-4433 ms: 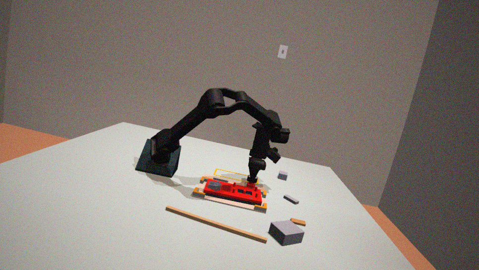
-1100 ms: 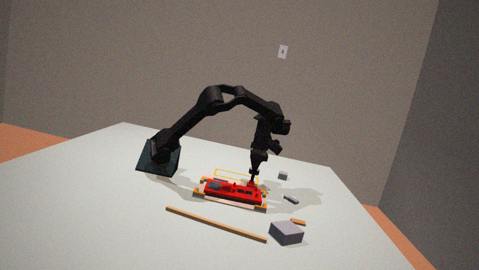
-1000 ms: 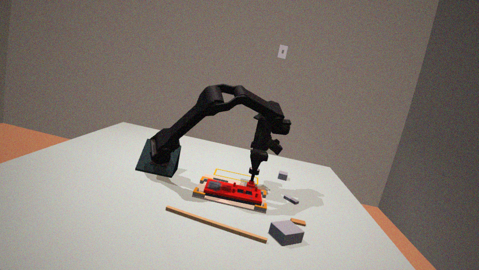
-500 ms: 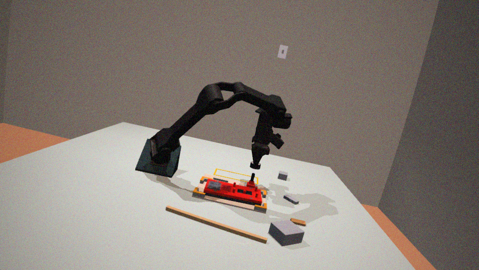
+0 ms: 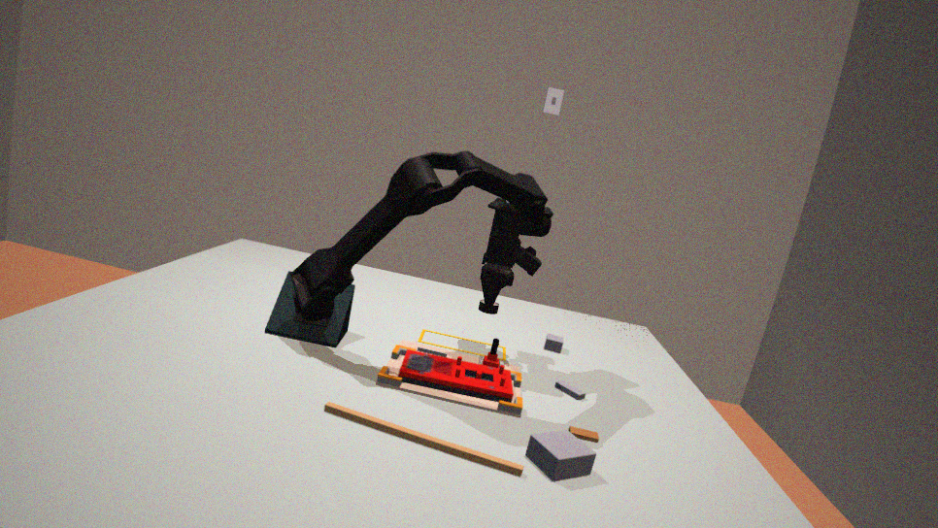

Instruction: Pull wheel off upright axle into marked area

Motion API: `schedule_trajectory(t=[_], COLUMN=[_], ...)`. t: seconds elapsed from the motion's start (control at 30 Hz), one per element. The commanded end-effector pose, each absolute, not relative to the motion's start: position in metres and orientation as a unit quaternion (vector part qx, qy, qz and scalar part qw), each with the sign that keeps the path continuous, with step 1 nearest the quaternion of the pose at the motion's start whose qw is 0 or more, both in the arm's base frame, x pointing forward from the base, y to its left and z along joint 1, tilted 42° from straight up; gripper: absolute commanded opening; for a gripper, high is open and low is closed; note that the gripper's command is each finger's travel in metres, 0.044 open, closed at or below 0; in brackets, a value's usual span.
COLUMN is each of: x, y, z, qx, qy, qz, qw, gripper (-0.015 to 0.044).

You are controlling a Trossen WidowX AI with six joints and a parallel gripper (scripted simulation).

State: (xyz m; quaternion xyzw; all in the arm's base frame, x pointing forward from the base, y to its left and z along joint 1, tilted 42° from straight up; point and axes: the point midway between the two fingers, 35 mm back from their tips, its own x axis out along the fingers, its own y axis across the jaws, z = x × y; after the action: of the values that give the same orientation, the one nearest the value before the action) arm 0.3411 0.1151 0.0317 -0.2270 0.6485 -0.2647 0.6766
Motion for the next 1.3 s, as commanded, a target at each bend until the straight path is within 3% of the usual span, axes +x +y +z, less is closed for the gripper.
schedule_trajectory(t=[0.0,0.33,1.27], x=[0.328,0.310,0.312], y=[0.133,0.151,0.084], z=[0.018,-0.001,-0.078], qx=[-0.225,-0.225,-0.226], qy=[0.649,0.649,0.648], qz=[-0.264,-0.266,-0.267], qw=[0.677,0.676,0.676], gripper=[0.0000,0.0000,0.0000])
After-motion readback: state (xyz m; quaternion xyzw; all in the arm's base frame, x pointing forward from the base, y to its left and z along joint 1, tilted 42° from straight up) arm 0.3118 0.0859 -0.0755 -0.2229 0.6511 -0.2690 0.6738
